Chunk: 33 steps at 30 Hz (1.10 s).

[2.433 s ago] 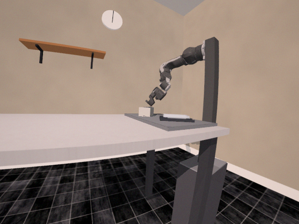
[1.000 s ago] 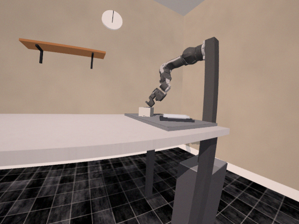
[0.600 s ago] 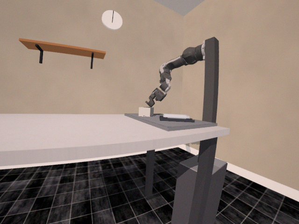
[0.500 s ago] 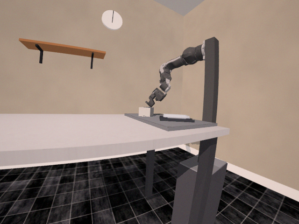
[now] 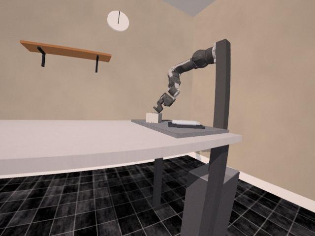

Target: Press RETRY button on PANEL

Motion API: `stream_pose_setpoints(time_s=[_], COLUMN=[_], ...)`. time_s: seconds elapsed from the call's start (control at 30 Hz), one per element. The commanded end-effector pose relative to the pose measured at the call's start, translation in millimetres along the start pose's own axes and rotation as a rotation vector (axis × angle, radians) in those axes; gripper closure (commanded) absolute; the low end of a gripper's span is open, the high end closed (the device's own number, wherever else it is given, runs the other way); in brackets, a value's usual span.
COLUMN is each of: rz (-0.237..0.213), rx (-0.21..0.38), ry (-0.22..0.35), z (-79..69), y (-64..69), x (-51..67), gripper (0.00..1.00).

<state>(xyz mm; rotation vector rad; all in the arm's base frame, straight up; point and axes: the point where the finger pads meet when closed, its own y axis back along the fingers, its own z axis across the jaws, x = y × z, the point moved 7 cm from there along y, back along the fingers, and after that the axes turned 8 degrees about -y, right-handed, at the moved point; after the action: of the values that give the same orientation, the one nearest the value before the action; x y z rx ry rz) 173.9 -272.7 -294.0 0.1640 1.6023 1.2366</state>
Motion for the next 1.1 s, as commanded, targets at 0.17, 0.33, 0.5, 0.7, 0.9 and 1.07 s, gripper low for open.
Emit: stream_pose_setpoints(time_s=[0.17, 0.33, 0.5, 0.7, 0.9, 1.07], rz=[-0.001, -0.003, -0.003, -0.001, 0.002, 0.002], rx=[-0.007, -0.003, -0.003, -0.002, 0.0, 0.0], ry=[-0.002, -0.002, -0.002, -0.001, 0.0, 0.0], z=[2.8, 3.3, 3.3, 2.6, 1.5, 1.5], y=[9.2, 15.7, 15.7, 16.4, 17.5, 17.5], x=[-8.7, -14.8, -14.8, -13.5, -11.4, -11.4], gripper=[1.0, 1.0, 1.0, 1.0, 1.0, 1.0])
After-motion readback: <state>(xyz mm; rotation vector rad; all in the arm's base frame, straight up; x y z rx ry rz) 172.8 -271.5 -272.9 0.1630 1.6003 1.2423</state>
